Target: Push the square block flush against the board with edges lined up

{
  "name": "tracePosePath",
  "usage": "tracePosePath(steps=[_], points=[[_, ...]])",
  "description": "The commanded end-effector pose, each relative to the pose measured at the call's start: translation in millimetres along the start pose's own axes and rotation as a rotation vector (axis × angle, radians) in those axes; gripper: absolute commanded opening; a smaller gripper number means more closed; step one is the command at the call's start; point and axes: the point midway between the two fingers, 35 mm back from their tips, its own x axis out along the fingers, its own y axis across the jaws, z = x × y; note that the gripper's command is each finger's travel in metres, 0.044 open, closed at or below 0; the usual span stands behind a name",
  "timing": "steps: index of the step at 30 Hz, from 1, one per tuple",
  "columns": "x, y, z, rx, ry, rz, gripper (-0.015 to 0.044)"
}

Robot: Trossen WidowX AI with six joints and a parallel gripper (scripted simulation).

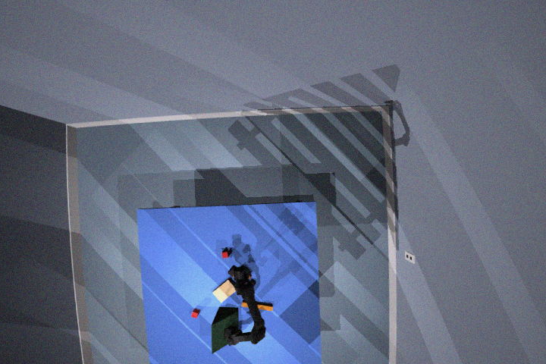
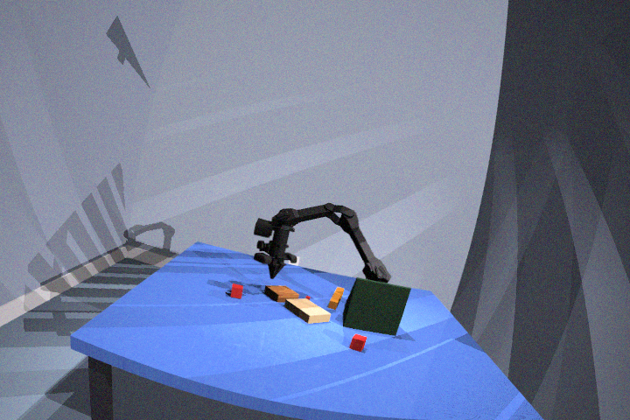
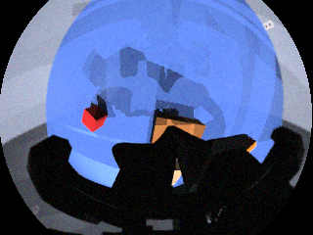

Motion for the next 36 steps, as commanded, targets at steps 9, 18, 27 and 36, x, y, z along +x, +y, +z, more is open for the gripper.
tracePosePath(steps=[9, 18, 27, 36], points=[[12, -32, 25, 0.214, -0.01, -0.017, 0.0], [55, -33, 24, 0.214, -0.012, -0.019, 0.0], [55, -28, 12, 0.214, -0.01, -0.018, 0.0], [55, -23, -3, 0.213, -0.009, -0.017, 0.0]])
